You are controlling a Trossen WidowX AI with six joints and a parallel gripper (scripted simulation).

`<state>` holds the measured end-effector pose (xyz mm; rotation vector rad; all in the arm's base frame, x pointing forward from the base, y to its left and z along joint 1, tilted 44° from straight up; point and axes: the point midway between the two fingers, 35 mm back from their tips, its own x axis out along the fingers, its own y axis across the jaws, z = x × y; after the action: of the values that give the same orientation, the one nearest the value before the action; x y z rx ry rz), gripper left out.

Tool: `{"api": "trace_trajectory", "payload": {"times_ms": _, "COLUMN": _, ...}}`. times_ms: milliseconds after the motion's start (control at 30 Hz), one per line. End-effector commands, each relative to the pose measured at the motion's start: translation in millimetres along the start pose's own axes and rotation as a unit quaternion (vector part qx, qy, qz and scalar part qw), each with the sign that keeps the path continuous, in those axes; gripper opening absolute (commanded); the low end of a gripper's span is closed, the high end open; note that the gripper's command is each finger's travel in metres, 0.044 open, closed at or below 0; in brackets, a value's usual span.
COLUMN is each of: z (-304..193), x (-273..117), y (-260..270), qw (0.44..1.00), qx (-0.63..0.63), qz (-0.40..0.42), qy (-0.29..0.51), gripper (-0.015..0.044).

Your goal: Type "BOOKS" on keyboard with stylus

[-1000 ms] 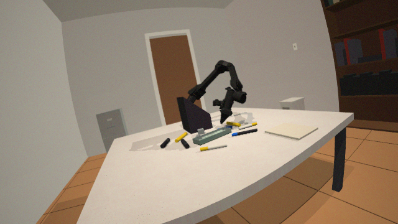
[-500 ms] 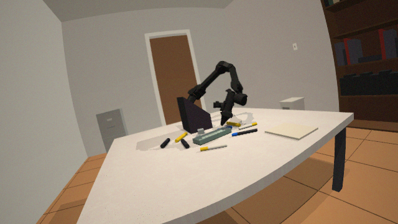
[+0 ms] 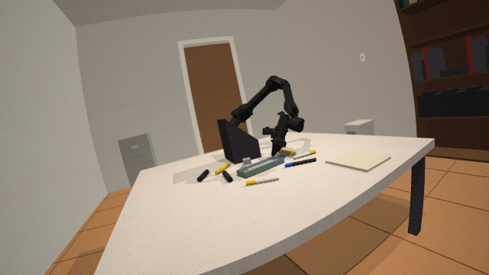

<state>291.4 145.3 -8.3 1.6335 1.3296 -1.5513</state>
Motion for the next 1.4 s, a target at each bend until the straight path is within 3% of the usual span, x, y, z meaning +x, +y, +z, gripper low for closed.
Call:
{"api": "trace_trajectory", "payload": {"times_ms": 0, "z": -1, "x": 4, "y": -1, "qw": 1.0, "qx": 0.004, "qz": -0.002, "qy": 0.0, "gripper": 0.015}}
{"api": "trace_trajectory", "payload": {"times_ms": 567, "z": -7, "x": 14, "y": -1, "qw": 1.0, "qx": 0.004, "qz": -0.002, "qy": 0.0, "gripper": 0.015}}
{"api": "trace_trajectory", "payload": {"times_ms": 733, "z": -6, "x": 13, "y": -1, "qw": 1.0, "qx": 0.0, "qz": -0.002, "qy": -0.001, "gripper": 0.0019}}
{"api": "trace_trajectory", "payload": {"times_ms": 800, "z": -6, "x": 13, "y": -1, "qw": 1.0, "qx": 0.0, "qz": -0.002, "qy": -0.001, "gripper": 0.0005}}
{"api": "trace_trajectory", "payload": {"times_ms": 1100, "z": -4, "x": 10, "y": -1, "qw": 1.0, "qx": 0.001, "qz": -0.002, "qy": -0.001, "gripper": 0.0}}
{"api": "trace_trajectory", "payload": {"times_ms": 1367, "z": 17, "x": -27, "y": 0, "qw": 1.0, "qx": 0.001, "qz": -0.001, "qy": -0.002, "gripper": 0.0}}
